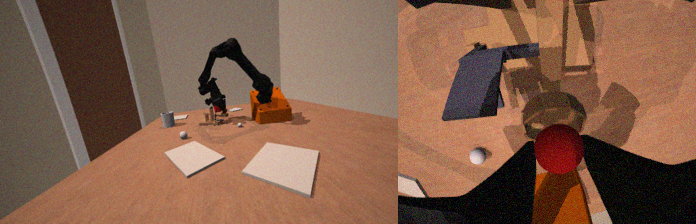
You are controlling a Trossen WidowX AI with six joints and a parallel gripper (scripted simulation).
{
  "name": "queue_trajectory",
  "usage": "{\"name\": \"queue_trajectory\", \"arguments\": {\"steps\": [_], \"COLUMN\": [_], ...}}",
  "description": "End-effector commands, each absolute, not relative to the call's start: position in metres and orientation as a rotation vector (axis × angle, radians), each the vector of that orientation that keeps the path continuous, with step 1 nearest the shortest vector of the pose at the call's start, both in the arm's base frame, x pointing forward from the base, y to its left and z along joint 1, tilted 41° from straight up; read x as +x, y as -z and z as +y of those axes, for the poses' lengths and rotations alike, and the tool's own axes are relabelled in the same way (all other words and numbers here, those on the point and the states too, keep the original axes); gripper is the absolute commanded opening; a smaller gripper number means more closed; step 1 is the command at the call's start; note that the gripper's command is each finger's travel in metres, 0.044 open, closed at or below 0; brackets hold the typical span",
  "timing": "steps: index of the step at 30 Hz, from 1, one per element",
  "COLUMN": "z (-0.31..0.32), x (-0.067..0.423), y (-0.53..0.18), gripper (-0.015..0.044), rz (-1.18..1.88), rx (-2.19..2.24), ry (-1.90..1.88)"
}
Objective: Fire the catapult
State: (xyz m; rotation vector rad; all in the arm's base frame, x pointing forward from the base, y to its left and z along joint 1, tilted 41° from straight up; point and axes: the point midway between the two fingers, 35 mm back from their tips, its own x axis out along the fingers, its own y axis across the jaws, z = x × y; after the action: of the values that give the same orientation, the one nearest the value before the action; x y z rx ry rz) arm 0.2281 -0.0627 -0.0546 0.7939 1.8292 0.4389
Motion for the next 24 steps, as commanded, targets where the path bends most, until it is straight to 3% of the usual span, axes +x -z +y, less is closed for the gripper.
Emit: {"name": "queue_trajectory", "arguments": {"steps": [1,8,14,24], "z": [-0.063,-0.07,-0.132,-0.156], "x": [0.228,0.229,0.22,0.275], "y": [0.054,0.047,-0.026,0.0], "gripper": [0.0105,0.0289,0.044,0.044], "rz": [1.829,1.829,1.832,1.648], "rx": [0.793,0.793,0.799,0.787], "ry": [-0.439,-0.437,-0.431,-0.29]}}
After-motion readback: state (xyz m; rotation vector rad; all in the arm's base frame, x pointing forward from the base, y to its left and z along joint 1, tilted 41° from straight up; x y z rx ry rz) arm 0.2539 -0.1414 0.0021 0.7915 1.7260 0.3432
